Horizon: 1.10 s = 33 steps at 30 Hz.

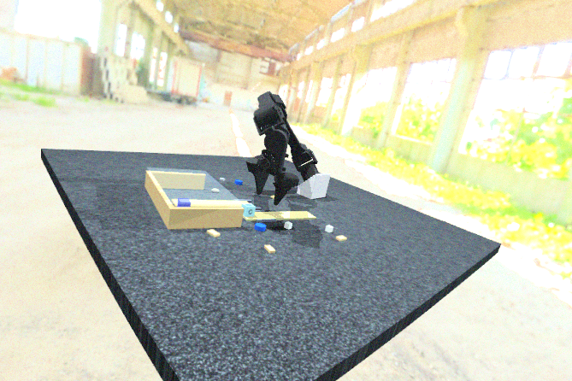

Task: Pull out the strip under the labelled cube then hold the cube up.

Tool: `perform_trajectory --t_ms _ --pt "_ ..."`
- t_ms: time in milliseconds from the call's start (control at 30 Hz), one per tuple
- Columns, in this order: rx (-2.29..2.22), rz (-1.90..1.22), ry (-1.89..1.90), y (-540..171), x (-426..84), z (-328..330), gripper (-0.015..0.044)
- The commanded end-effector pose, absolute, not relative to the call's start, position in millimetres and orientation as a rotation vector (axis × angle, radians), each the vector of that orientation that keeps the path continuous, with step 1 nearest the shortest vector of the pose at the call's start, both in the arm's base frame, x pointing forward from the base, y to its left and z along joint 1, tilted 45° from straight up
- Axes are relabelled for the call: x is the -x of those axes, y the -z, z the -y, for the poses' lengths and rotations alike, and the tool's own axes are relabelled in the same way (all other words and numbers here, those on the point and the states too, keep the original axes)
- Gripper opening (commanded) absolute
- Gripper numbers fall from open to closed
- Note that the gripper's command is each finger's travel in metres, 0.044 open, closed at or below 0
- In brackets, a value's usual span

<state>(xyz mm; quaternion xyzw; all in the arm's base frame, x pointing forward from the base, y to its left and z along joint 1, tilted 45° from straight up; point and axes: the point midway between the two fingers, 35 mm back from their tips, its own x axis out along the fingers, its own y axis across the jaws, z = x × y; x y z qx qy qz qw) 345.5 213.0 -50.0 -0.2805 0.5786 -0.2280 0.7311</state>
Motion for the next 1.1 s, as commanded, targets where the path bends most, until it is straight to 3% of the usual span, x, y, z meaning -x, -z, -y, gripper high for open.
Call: perform_trajectory --t_ms 0,500,733,1067 --pt "0.622 -1.267 0.499 43 -360 -216 0.044" --pt "0.621 -1.265 0.499 26 -397 -224 0.044" --pt "0.621 -1.265 0.499 33 -400 -219 0.0256" --pt "0.621 -1.264 0.499 45 -404 -208 0.025"
